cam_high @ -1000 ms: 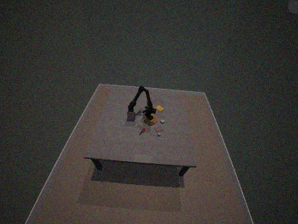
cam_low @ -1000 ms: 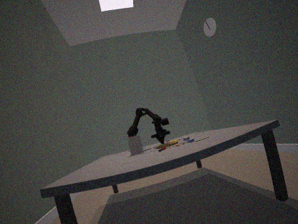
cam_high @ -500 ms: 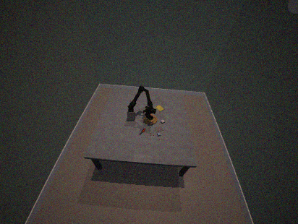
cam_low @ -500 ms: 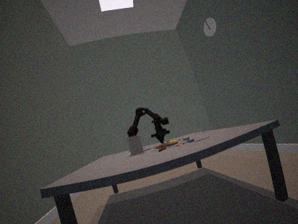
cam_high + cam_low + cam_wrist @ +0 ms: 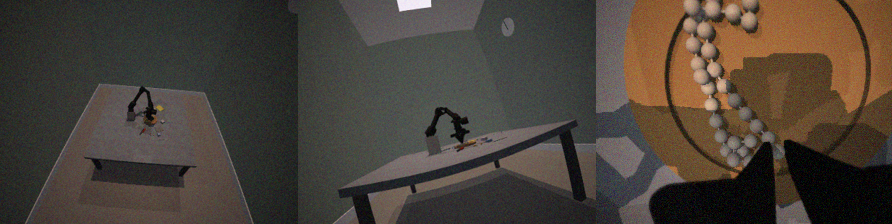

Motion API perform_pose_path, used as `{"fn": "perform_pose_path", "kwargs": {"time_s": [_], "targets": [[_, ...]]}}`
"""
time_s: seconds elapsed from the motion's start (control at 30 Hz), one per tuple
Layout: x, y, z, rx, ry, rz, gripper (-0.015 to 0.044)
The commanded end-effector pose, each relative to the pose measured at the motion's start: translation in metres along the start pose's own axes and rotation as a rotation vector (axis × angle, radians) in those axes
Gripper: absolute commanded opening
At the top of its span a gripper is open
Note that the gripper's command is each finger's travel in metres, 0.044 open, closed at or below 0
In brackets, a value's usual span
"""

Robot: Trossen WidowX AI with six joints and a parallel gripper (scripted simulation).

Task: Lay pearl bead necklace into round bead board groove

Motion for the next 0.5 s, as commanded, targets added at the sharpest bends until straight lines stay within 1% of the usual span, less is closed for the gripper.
{"fn": "perform_pose_path", "kwargs": {"time_s": [0.0, 0.17, 0.47], "targets": [[0.0004, -0.0074, -0.0019, 0.002, -0.012, 0.009, 0.0], [0.0005, -0.0096, -0.0019, 0.002, -0.012, 0.01, 0.0], [-0.0001, -0.0062, -0.0003, 0.003, 0.0, 0.001, 0.0236]]}}
Point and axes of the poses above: the point midway between the two fingers, 35 mm back from their tips, its own y axis back along the fingers, its own x axis across the jaws, z = x × y, the point moved 10 cm from there along y, back along the fingers, and after that the axes turned 15 degrees about y, right-handed, at the moved point
